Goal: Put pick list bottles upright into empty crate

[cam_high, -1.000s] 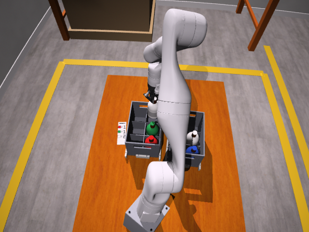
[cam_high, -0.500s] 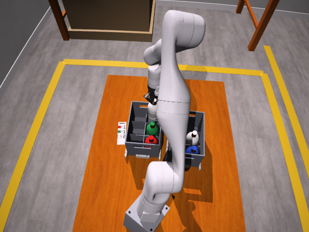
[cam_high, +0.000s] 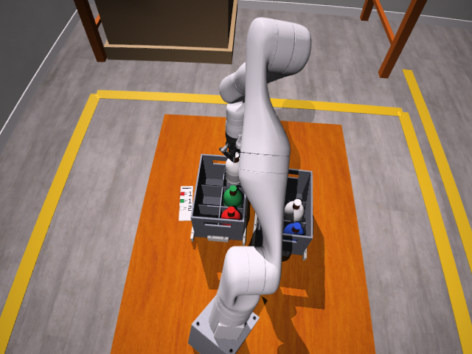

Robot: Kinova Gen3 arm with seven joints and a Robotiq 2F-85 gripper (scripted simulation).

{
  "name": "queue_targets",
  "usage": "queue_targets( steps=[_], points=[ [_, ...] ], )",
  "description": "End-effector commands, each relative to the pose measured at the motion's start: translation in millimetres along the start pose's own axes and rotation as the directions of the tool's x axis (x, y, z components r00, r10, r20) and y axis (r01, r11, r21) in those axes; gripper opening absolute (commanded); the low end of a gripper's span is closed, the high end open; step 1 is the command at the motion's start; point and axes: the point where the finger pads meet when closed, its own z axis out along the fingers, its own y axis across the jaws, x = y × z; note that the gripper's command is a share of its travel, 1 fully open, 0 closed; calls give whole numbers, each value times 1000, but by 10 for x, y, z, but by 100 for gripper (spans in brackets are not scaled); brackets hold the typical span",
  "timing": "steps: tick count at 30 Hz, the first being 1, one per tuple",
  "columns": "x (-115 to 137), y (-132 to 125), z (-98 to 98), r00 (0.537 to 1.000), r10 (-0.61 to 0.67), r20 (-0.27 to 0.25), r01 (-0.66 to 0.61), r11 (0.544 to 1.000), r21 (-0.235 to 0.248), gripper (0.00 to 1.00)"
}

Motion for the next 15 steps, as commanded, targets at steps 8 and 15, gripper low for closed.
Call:
queue_targets(
  steps=[8,15],
  points=[
    [-7,-4,89,1000,0,2,0,1000,1,10],
    [-7,-4,139,1000,0,2,0,1000,1,10]
  ],
)
